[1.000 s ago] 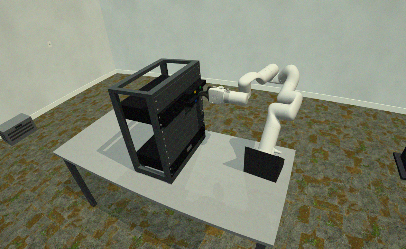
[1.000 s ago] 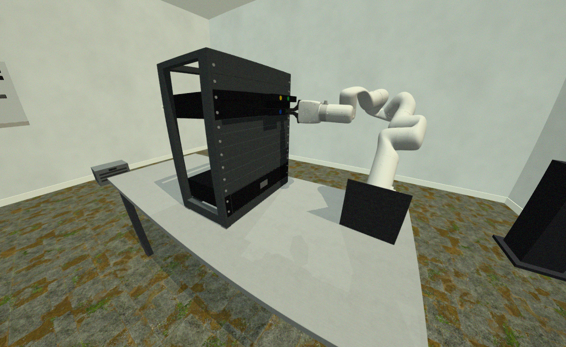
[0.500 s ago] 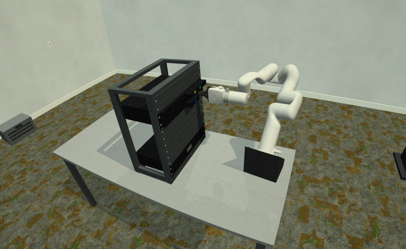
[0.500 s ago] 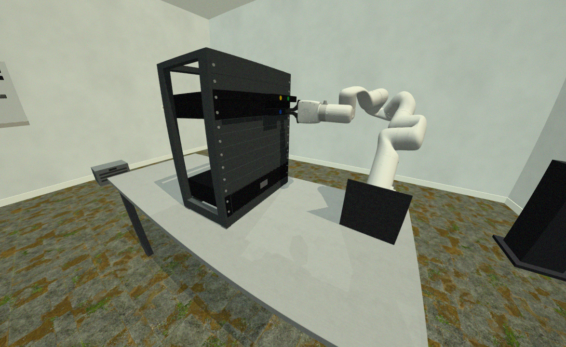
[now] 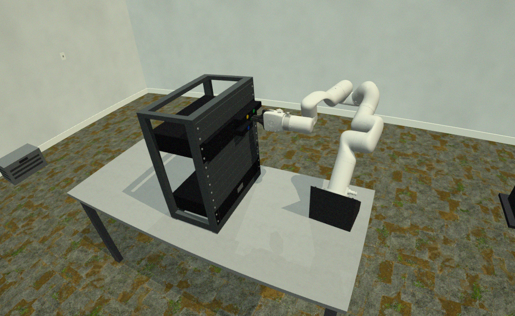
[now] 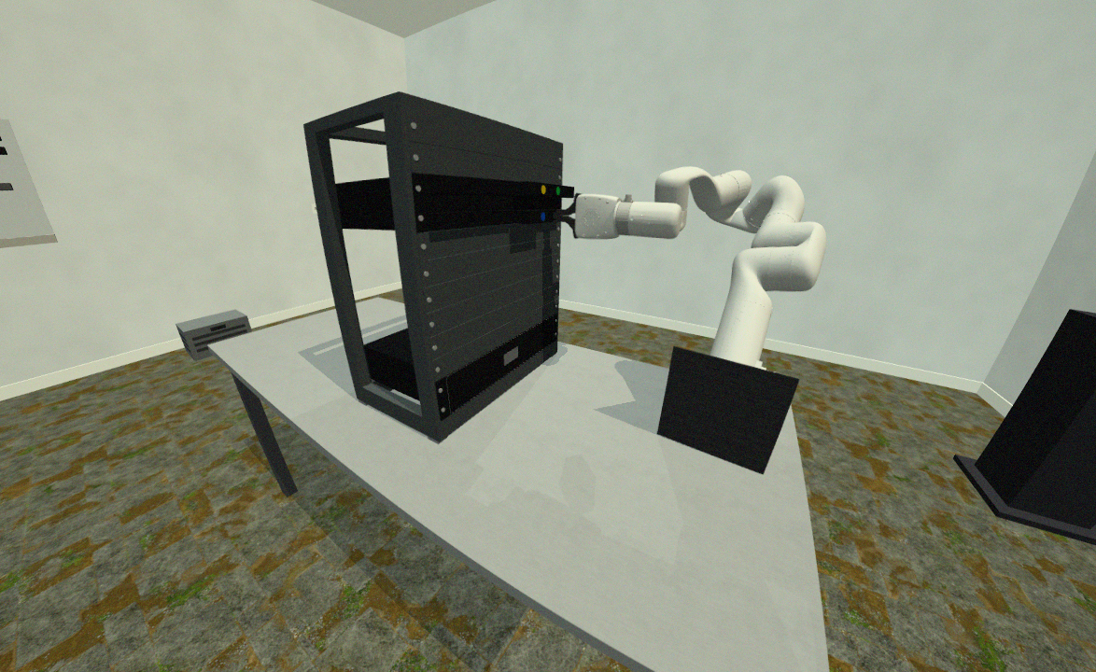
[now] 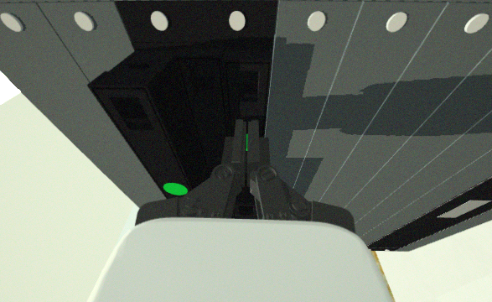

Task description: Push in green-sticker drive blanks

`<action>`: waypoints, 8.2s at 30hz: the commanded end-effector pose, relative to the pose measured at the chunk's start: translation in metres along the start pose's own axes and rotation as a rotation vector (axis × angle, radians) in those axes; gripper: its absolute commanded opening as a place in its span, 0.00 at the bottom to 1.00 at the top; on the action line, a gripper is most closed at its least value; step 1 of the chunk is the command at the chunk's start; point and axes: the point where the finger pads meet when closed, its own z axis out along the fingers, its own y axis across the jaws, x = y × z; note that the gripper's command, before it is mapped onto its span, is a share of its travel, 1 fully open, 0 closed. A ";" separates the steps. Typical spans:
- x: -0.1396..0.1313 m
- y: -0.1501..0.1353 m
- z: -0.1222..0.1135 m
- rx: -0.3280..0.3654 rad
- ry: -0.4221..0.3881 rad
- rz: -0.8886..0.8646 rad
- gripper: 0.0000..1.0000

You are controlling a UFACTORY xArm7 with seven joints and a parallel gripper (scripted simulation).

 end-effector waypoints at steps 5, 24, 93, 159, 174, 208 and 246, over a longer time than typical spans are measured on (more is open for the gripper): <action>0.000 -0.002 0.002 0.003 0.001 0.001 0.00; 0.000 -0.002 0.006 0.003 0.001 0.001 0.00; 0.001 -0.058 -0.073 0.003 0.001 0.001 0.00; 0.000 -0.059 -0.023 0.003 0.001 0.001 0.00; 0.000 -0.059 -0.016 0.003 0.001 0.001 0.00; 0.000 -0.059 -0.003 0.003 0.001 0.001 0.00; 0.000 -0.059 0.003 0.003 0.001 0.001 0.00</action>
